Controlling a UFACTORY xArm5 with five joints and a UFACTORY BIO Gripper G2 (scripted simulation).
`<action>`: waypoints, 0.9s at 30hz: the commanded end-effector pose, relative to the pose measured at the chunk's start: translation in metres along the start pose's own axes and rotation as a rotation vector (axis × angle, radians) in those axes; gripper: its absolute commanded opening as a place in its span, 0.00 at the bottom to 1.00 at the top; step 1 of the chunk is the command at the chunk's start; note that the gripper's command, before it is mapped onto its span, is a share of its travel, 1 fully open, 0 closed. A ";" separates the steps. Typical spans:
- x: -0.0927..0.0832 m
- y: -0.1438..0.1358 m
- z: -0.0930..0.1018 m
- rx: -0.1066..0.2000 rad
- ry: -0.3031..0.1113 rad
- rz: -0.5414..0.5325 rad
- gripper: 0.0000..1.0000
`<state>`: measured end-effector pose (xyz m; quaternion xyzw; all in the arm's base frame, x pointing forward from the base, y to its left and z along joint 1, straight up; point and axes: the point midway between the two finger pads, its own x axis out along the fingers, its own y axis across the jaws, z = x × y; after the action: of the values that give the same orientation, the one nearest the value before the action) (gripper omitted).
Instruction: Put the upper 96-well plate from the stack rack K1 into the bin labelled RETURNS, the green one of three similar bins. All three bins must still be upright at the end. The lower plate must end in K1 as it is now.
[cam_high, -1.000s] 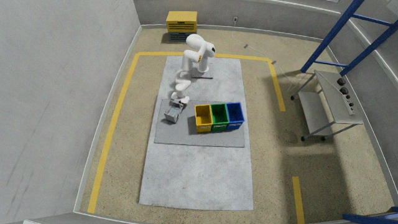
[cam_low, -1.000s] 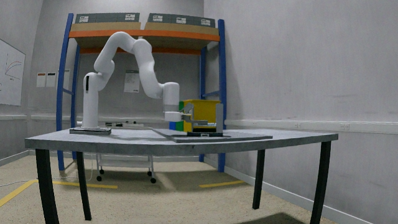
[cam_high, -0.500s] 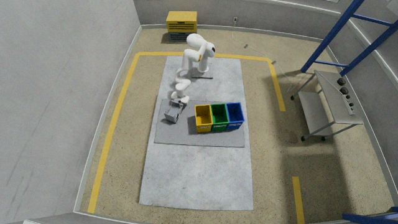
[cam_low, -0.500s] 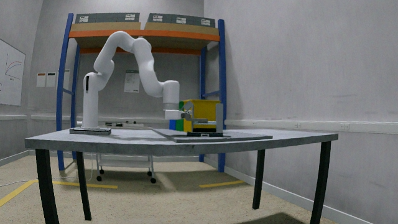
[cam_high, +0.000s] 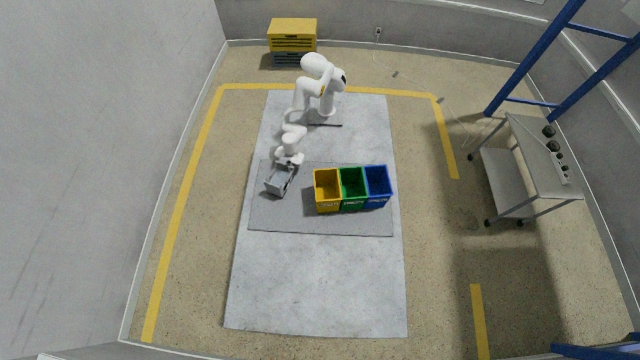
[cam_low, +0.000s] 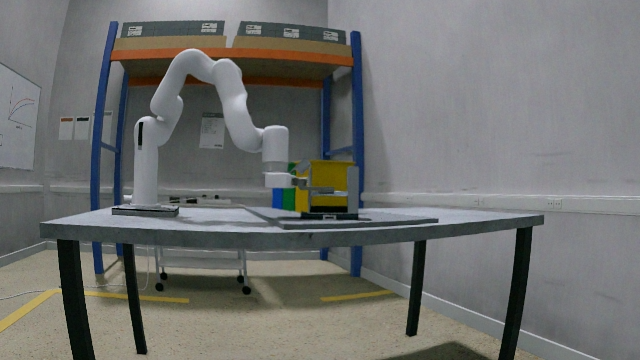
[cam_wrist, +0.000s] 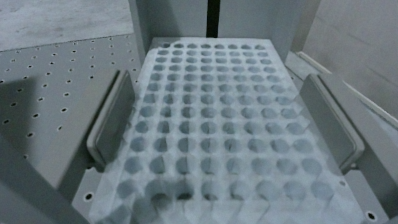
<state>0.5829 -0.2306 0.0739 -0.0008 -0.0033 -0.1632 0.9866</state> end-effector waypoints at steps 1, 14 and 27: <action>0.001 0.001 0.010 -0.003 -0.008 0.006 0.00; 0.001 0.001 0.029 -0.003 -0.008 0.006 0.00; 0.001 0.001 0.047 -0.003 -0.008 0.006 0.00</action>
<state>0.5828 -0.2303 0.1146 -0.0008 -0.0034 -0.1630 0.9866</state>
